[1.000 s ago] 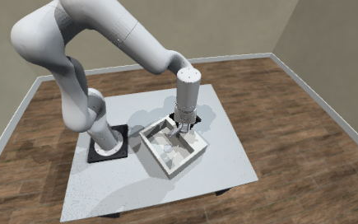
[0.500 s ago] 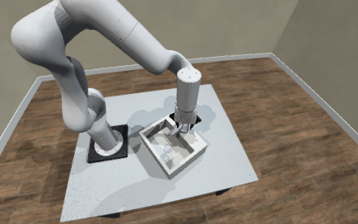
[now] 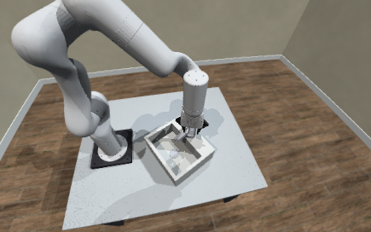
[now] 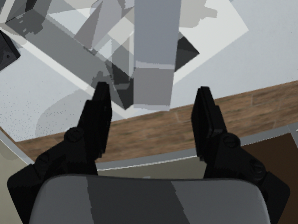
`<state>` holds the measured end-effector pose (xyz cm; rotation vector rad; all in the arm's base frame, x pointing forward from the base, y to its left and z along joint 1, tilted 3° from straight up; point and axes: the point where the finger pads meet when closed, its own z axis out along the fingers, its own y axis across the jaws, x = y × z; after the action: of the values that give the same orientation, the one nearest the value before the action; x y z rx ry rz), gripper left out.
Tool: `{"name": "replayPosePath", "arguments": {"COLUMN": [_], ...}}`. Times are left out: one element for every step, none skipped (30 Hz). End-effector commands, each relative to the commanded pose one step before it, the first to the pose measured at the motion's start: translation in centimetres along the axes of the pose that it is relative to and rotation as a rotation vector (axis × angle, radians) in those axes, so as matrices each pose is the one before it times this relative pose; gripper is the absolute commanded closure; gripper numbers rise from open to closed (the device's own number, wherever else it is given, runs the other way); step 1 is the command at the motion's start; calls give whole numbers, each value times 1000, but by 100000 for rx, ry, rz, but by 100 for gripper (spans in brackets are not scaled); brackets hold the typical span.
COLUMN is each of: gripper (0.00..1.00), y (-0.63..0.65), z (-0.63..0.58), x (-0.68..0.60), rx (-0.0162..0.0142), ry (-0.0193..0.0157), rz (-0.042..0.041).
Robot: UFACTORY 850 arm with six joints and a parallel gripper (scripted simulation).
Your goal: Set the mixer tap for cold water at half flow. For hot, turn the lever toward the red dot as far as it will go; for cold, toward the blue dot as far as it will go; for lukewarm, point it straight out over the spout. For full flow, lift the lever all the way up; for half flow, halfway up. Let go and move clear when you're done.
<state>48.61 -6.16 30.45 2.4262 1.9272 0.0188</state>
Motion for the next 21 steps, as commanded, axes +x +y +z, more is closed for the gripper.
{"name": "replayPosePath", "arguments": {"gripper": [32, 32, 32, 32, 32, 32, 32, 32, 32, 32, 32, 32, 32, 32, 32, 32, 32, 32, 32, 32, 32], "y": [69, 0, 0, 0, 0, 0, 0, 0, 0, 0, 0, 0, 0, 0, 0, 0, 0, 0, 0, 0, 0], "z": [-69, 13, 18, 0, 0, 23, 28, 34, 40, 46, 52, 58, 64, 70, 76, 82, 87, 92, 97, 101, 0], "x": [8, 0, 0, 0, 0, 0, 0, 0, 0, 0, 0, 0, 0, 0, 0, 0, 0, 0, 0, 0, 0], "rx": [-202, 0, 0, 0, 0, 0, 0, 0, 0, 0, 0, 0, 0, 0, 0, 0, 0, 0, 0, 0, 0], "ry": [27, 0, 0, 0, 0, 0, 0, 0, 0, 0, 0, 0, 0, 0, 0, 0, 0, 0, 0, 0, 0], "rz": [5, 0, 0, 0, 0, 0, 0, 0, 0, 0, 0, 0, 0, 0, 0, 0, 0, 0, 0, 0, 0]}}
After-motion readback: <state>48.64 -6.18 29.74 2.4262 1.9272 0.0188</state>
